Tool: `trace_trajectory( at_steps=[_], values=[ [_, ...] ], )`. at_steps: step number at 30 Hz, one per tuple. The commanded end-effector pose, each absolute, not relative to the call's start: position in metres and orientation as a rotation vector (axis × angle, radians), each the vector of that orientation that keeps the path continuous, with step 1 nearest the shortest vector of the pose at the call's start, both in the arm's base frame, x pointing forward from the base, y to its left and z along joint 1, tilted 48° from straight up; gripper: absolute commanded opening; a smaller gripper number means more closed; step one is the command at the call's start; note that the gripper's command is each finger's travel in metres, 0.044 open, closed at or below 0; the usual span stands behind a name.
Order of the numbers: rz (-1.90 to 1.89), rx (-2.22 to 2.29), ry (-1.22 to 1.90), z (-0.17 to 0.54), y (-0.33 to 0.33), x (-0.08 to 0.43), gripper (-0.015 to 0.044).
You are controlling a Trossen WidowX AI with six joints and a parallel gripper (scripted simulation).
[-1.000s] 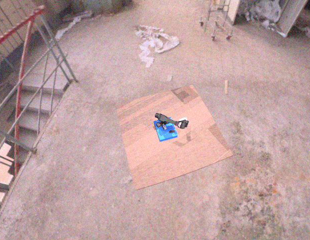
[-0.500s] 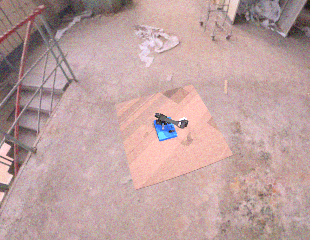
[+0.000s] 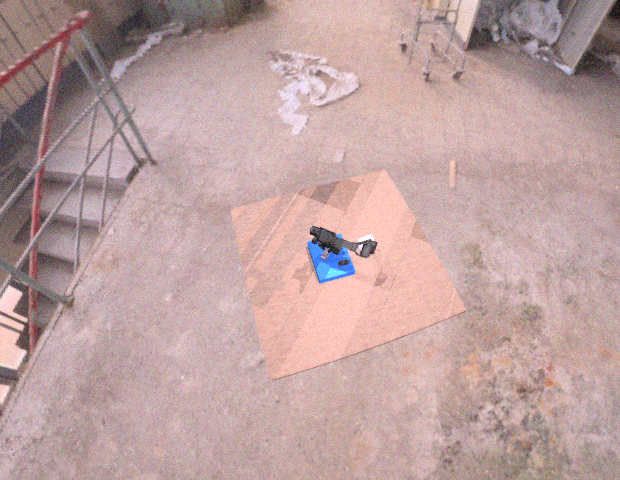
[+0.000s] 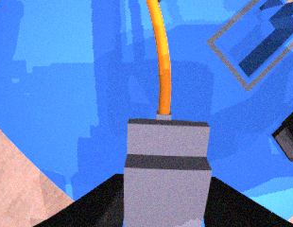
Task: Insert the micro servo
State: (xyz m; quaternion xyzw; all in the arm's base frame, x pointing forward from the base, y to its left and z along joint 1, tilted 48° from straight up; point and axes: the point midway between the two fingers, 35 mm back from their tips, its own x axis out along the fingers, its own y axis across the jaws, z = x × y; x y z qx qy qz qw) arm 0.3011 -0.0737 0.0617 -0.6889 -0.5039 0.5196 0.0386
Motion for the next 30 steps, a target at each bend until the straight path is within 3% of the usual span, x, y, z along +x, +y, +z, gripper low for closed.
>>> trace_trajectory(
  at_steps=[1,18,30],
  values=[
    [1.652,-2.032,-1.363,0.0638,-0.0735,0.3011,0.0],
    [1.778,-1.679,-0.746,0.0638,-0.0735,0.3011,0.0],
    [1.781,-1.663,-0.723,0.0644,-0.0736,0.2916,0.0]
  ],
)
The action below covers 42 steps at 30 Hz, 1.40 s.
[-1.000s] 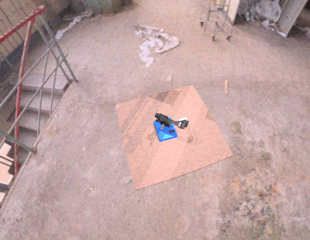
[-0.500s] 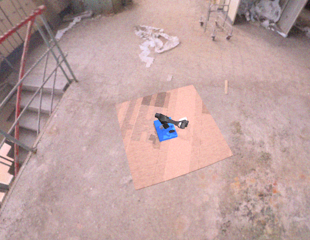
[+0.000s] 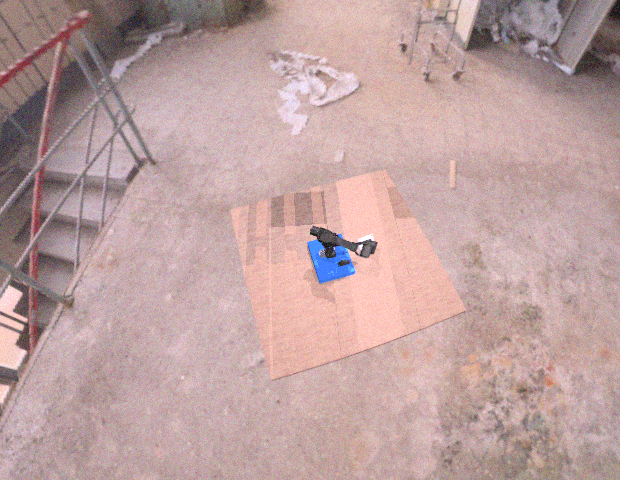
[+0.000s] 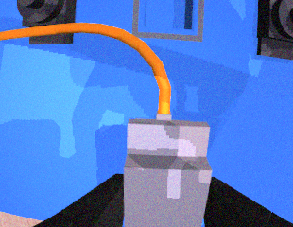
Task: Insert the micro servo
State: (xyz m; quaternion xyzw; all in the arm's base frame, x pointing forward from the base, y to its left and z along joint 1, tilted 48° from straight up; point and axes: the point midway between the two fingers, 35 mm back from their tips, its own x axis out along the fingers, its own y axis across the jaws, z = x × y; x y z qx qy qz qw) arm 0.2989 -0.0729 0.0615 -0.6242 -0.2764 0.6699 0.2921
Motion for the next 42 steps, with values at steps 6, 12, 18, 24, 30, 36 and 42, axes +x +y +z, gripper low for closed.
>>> trace_trajectory(
  at_steps=[6,12,18,24,30,36,42],
  values=[
    [1.781,-1.662,-0.722,0.066,-0.074,0.267,0.0],
    [1.782,-1.661,-0.721,0.068,-0.074,0.24,0.0],
    [1.783,-1.659,-0.721,0.069,-0.073,0.212,0.0],
    [1.784,-1.658,-0.721,0.071,-0.073,0.192,0.0],
    [1.784,-1.658,-0.721,0.069,-0.072,0.192,0.0],
    [1.784,-1.658,-0.721,0.063,-0.065,0.191,0.0],
    [1.784,-1.658,-0.721,0.057,-0.059,0.191,0.0]
  ],
)
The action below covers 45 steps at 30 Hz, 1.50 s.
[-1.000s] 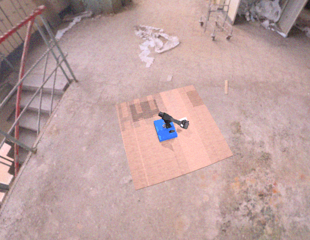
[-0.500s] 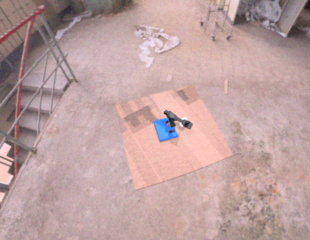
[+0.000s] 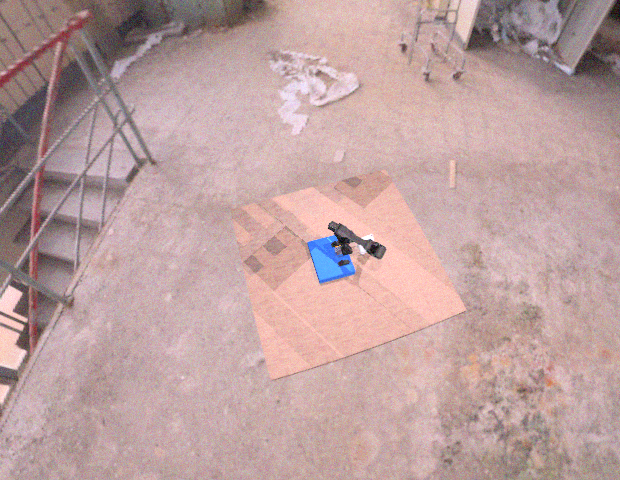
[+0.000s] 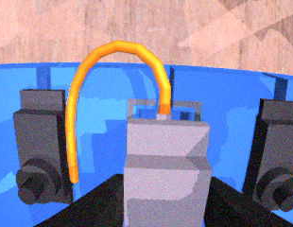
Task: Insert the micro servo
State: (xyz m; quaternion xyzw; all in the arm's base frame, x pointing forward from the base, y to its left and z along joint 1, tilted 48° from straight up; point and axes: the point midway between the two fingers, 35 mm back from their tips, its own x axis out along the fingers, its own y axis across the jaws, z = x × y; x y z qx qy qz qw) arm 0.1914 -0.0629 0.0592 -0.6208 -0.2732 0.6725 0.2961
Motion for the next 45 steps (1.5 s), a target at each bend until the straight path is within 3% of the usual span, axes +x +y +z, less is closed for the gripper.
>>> trace_trajectory(
  at_steps=[1,45],
  values=[
    [1.784,-1.658,-0.721,0.057,-0.059,0.191,0.0],
    [1.783,-1.658,-0.721,0.046,-0.047,0.19,0.0]
  ],
)
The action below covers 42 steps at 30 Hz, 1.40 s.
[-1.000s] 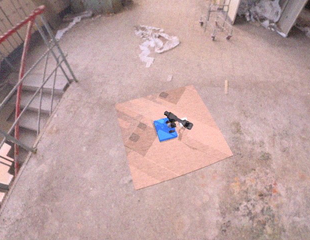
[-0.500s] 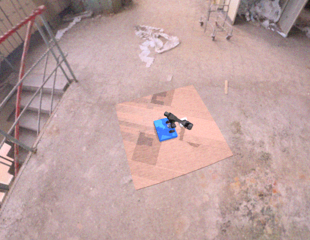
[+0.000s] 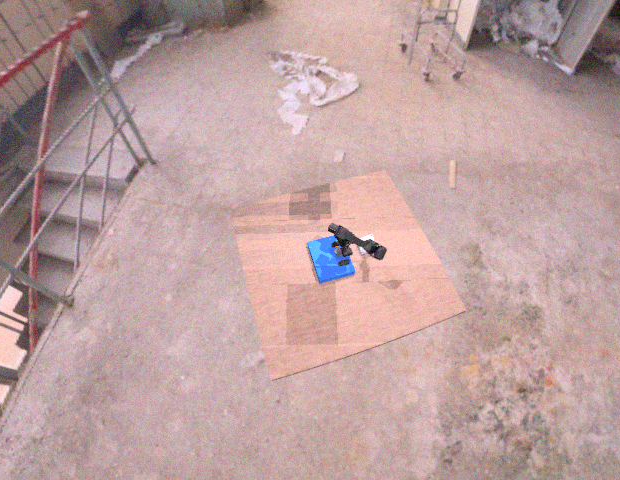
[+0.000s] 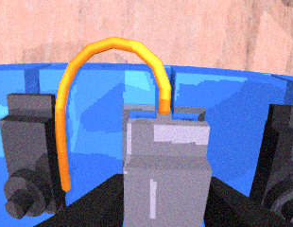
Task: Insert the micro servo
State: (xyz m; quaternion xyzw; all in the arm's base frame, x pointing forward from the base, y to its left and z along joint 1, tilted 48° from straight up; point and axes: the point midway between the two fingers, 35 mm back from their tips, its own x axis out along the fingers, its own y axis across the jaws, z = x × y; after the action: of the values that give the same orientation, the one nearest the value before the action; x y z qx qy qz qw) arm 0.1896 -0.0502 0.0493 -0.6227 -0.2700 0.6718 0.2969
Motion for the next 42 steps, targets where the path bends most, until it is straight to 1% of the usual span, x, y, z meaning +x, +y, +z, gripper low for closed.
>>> trace_trajectory(
  at_steps=[1,42],
  values=[
    [1.783,-1.658,-0.721,0.046,-0.047,0.19,0.0],
    [1.782,-1.658,-0.722,0.029,-0.028,0.189,0.0]
  ],
)
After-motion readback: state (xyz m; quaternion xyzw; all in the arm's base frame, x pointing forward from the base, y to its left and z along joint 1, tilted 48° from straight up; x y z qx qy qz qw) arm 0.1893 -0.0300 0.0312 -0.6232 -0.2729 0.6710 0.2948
